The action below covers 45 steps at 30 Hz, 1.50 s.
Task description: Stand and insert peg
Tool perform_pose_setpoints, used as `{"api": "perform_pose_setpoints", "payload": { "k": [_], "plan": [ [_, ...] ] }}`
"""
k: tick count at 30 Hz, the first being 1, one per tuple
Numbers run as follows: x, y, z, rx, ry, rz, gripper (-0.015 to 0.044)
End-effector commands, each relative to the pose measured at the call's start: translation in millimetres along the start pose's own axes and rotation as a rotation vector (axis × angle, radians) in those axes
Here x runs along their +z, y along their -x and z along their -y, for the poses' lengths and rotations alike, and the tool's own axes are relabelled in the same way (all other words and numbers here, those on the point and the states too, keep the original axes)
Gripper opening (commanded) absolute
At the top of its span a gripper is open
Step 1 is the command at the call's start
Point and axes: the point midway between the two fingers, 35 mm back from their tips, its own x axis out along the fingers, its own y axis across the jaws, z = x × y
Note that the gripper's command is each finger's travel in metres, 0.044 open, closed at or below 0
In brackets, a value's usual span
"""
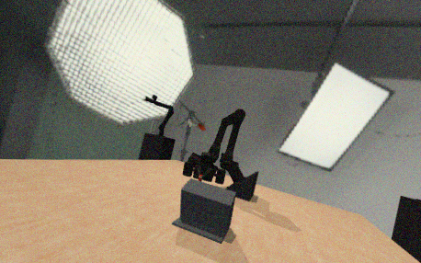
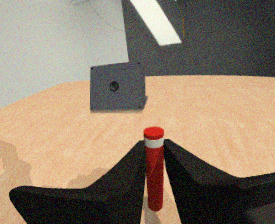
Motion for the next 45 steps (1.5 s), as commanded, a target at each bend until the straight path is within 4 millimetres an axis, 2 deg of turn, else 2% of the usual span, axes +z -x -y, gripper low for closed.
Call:
{"api": "perform_pose_setpoints", "payload": {
  "k": [1,45],
  "plan": [
    [-1.4,1.0,-0.3,0.0,0.0,-0.001,0.0049],
    [-3.2,6.3,-6.5,0.009,-0.005,0.048,0.0049]
  ]
}}
